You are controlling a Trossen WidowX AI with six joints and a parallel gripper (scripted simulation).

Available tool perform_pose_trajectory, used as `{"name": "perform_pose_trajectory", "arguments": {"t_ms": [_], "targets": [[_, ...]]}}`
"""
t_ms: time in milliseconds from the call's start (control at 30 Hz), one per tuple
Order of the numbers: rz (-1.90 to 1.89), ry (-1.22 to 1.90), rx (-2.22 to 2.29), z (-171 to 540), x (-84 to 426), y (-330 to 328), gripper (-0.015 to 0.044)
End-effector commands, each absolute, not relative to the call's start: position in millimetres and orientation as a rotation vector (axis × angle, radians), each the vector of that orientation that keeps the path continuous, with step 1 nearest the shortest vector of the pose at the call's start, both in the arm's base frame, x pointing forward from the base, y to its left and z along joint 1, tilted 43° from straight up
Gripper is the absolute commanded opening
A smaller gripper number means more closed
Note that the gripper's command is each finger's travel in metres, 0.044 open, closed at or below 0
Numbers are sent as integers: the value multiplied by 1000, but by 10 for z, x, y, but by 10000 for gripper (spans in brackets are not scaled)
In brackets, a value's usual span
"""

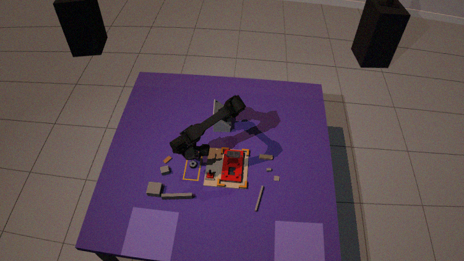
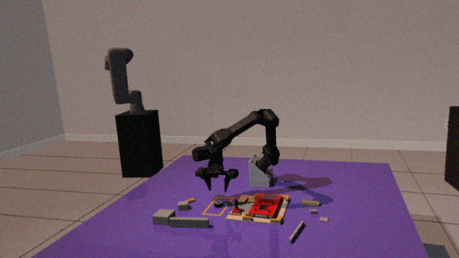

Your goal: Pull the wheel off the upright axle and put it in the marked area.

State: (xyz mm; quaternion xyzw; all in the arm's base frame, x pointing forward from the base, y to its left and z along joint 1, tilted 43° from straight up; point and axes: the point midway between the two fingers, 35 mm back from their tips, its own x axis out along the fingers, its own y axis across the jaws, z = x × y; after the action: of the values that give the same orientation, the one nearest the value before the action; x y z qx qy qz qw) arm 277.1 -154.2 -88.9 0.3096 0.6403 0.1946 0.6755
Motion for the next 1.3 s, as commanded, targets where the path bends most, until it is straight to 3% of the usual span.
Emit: {"name": "perform_pose_trajectory", "arguments": {"t_ms": [0,233,1267], "targets": [[439,1453,703,-713,2524,-1539,431],[446,1459,703,-313,2001,-1475,440],[446,1460,703,-304,1988,-1472,440]]}}
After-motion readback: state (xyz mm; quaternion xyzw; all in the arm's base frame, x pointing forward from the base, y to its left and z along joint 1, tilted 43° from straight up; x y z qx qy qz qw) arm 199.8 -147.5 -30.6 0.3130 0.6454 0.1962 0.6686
